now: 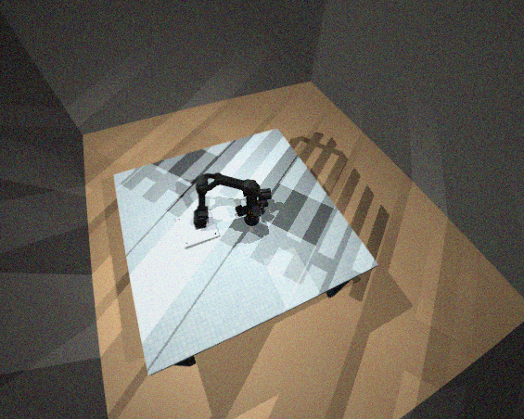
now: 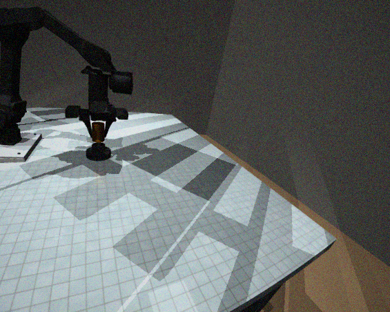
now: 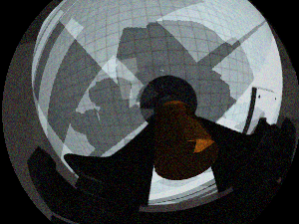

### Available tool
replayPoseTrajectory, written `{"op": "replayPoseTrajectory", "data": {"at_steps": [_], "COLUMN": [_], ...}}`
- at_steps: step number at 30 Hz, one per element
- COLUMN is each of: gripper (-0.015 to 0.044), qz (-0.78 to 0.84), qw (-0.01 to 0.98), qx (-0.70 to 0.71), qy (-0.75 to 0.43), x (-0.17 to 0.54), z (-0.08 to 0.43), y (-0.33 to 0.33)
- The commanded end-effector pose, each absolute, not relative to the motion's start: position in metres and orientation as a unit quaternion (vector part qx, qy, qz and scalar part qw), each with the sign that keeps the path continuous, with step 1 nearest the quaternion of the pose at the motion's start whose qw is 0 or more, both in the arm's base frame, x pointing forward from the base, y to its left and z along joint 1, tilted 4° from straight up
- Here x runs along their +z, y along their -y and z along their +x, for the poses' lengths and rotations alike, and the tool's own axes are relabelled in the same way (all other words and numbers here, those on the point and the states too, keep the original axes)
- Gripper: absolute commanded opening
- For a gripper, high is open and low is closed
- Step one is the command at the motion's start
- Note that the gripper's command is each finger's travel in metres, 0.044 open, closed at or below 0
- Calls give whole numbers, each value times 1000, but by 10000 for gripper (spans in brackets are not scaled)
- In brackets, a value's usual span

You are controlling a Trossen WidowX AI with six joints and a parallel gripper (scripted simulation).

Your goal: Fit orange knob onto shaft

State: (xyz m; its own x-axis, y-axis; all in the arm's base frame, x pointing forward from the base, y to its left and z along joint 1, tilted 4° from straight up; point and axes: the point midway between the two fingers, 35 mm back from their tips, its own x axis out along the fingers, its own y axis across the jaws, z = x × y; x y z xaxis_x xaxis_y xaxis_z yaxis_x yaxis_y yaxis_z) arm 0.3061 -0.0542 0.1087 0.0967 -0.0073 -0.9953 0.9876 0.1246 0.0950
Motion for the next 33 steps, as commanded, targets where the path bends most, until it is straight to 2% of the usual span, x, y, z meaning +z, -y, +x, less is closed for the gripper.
{"op": "replayPoseTrajectory", "data": {"at_steps": [1,33], "gripper": [0,0], "qz": [476,502], "qw": [567,545], "qx": [-435,-459], "qy": [-512,-491], "x": [108,110], "z": [306,309], "y": [54,55]}}
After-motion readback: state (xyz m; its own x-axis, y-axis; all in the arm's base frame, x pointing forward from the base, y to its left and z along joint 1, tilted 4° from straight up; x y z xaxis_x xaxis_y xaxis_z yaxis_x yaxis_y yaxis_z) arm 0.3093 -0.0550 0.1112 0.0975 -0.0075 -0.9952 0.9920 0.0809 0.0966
